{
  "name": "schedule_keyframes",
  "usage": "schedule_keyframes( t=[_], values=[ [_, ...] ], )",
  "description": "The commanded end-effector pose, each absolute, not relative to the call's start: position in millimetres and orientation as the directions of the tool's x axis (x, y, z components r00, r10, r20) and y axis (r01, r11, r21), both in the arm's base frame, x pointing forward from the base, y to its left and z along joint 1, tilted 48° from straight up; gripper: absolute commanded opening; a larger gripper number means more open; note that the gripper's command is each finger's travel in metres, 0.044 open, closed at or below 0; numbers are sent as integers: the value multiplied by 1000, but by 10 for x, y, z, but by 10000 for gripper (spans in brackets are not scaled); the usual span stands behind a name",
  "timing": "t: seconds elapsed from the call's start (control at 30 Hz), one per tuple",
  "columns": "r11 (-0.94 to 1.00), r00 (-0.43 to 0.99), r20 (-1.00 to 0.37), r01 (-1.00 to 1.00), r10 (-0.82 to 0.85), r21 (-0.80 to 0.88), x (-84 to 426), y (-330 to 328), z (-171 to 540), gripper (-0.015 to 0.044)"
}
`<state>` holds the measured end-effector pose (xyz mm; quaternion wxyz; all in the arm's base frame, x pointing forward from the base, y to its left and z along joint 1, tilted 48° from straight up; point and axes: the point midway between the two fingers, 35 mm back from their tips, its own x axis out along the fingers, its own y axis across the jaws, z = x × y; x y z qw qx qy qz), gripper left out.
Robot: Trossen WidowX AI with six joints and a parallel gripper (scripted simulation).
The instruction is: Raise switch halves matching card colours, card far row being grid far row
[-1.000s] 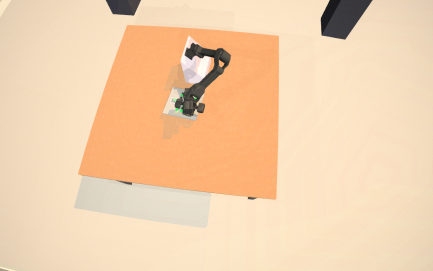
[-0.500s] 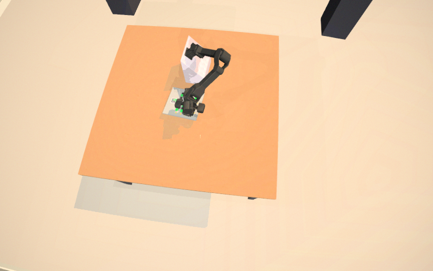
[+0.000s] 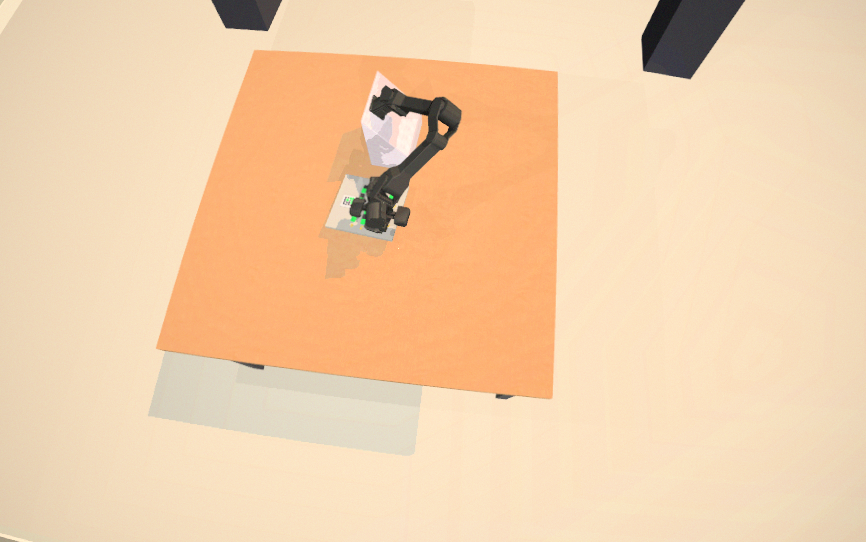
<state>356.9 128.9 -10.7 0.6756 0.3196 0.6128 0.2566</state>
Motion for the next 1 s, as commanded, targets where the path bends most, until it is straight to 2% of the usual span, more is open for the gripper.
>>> schedule_keyframes(
  t=[0.0,0.87,0.97],
  values=[
    [668,118,-669,49,734,742,3570,1288,-121,0],
    [668,118,-669,49,734,742,3575,1314,-144,0],
    [668,131,-668,47,733,742,3542,1068,76,0]
  ],
)
